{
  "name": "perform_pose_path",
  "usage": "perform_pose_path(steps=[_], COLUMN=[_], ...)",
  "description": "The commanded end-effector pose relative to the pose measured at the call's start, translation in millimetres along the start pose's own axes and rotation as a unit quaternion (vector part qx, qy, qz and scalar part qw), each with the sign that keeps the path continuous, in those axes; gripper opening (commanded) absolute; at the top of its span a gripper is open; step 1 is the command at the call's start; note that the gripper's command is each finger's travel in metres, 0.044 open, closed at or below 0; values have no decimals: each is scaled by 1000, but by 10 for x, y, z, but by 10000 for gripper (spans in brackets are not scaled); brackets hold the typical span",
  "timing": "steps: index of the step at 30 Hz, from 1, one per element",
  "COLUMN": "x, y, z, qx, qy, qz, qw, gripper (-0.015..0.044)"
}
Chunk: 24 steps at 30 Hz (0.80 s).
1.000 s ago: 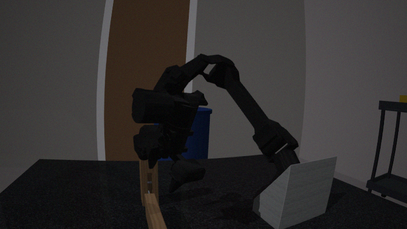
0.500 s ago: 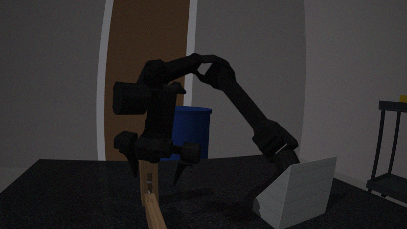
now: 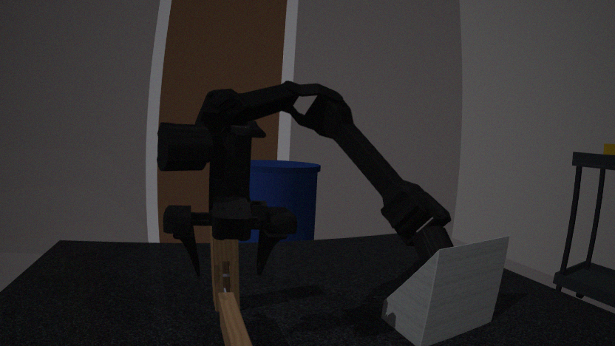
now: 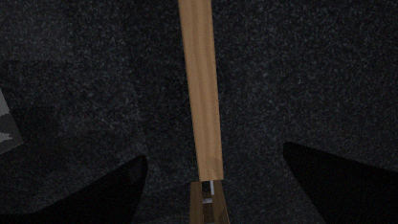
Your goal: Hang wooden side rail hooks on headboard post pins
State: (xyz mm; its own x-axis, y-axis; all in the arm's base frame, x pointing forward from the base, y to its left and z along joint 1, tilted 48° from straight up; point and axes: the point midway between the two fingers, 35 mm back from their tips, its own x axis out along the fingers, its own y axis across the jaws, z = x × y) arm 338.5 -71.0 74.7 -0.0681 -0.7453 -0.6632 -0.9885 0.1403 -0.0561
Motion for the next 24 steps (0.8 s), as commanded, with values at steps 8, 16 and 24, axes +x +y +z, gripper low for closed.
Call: perform_pose_path(steps=[8,16,24], x=[344,489,608], y=[16,18,9], z=[-3,-4,1], qx=[-4,-4,-4], qy=[-1,-1,-2], qz=[5,5,5], qw=[1000,1000,1000], gripper=[440,440,440])
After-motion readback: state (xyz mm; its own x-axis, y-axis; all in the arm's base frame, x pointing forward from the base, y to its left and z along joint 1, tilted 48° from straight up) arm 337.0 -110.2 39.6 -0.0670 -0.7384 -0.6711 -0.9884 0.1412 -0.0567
